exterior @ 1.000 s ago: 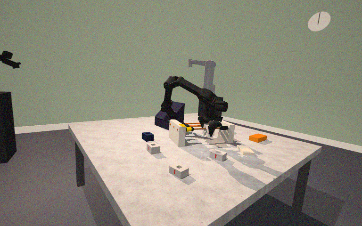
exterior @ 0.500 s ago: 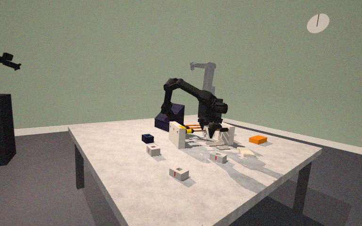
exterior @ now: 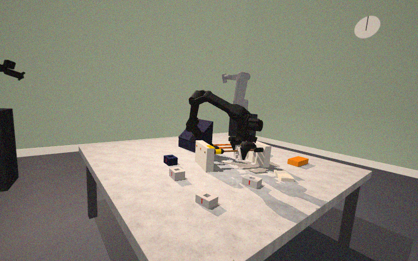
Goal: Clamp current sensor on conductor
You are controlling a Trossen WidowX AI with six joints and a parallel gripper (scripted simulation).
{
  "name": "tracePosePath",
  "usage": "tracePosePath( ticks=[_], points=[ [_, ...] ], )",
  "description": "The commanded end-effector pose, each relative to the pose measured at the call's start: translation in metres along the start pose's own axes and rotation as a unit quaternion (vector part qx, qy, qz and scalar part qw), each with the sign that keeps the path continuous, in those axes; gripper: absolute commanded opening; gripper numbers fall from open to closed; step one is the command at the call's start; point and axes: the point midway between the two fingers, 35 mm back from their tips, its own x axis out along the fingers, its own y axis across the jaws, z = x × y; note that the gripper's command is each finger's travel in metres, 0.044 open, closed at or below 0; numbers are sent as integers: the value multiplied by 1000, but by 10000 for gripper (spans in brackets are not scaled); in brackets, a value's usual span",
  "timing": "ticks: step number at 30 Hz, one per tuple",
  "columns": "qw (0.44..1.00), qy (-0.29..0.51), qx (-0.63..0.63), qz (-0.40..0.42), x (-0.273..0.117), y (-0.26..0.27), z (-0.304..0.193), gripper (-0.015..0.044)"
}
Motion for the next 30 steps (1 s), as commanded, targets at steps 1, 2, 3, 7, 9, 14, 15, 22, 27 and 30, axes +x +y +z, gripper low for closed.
tracePosePath(
  ticks=[1,2,3,7,9,14,15,22,27,30],
  points=[
    [1000,0,0,0,-1,0,0,0],
    [1000,0,0,0,-2,0,0,0],
    [1000,0,-1,0,-3,0,0,0],
    [1000,1,-2,0,-8,0,0,0],
    [1000,2,-2,0,-11,0,0,0],
    [1000,2,-3,0,-15,0,0,0],
    [1000,2,-3,0,-15,0,0,0],
    [1000,2,-3,0,-15,0,0,0],
    [1000,2,-3,0,-15,0,0,0],
    [1000,2,-3,0,-15,0,0,0]
  ],
)
